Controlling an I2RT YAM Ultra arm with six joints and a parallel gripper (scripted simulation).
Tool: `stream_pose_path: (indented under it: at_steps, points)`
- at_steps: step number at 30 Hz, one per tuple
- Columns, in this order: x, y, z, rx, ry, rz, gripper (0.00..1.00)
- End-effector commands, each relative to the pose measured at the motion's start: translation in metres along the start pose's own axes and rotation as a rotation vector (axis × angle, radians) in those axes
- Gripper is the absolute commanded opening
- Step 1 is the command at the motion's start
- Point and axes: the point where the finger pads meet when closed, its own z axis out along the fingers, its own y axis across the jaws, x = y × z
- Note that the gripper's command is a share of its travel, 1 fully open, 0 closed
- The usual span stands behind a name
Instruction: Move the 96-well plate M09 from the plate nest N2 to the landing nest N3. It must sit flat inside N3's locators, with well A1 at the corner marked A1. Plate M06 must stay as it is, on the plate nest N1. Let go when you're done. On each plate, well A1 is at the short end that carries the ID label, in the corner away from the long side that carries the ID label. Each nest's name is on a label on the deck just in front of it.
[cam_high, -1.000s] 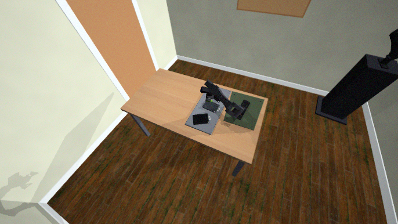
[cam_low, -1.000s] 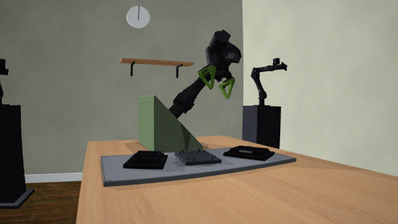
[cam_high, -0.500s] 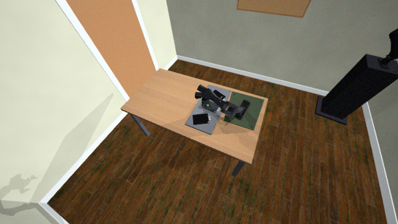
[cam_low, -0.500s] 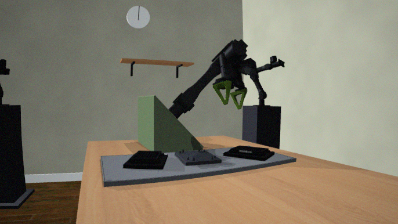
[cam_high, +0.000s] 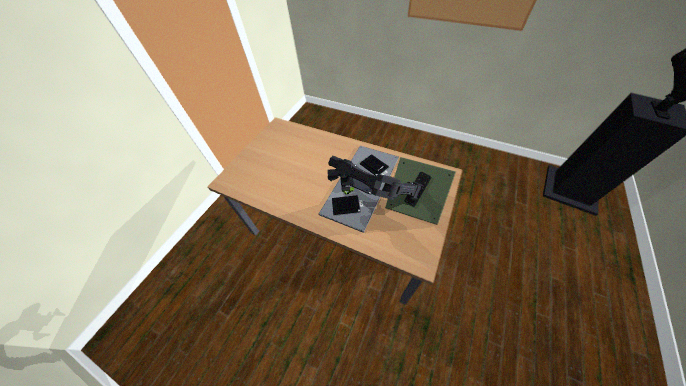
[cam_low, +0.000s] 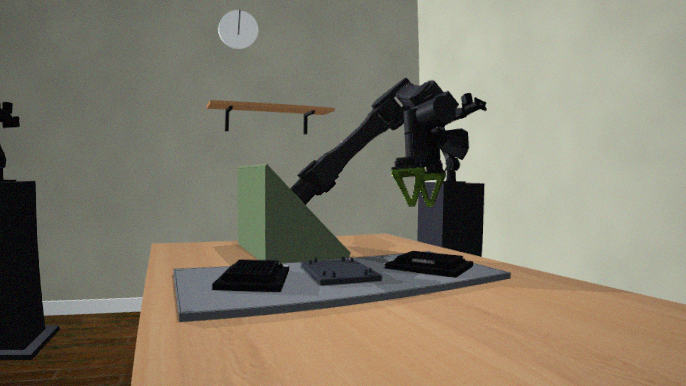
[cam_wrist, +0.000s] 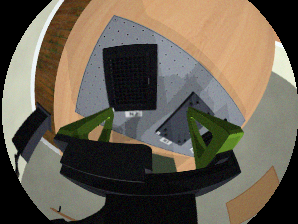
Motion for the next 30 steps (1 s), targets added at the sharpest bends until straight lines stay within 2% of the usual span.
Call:
stream_pose_path:
  at_steps: [1, 2, 5, 9, 30]
  points:
    - [0.000, 0.010, 0.005, -0.013, 0.015, 0.019, 1.00]
    - [-0.001, 0.013, 0.009, -0.014, 0.015, 0.019, 1.00]
    - [-0.004, 0.022, 0.020, -0.060, 0.084, -0.002, 1.00]
    - [-0.008, 0.035, 0.035, -0.061, 0.084, -0.002, 1.00]
    - [-0.009, 0.038, 0.038, -0.061, 0.084, -0.002, 1.00]
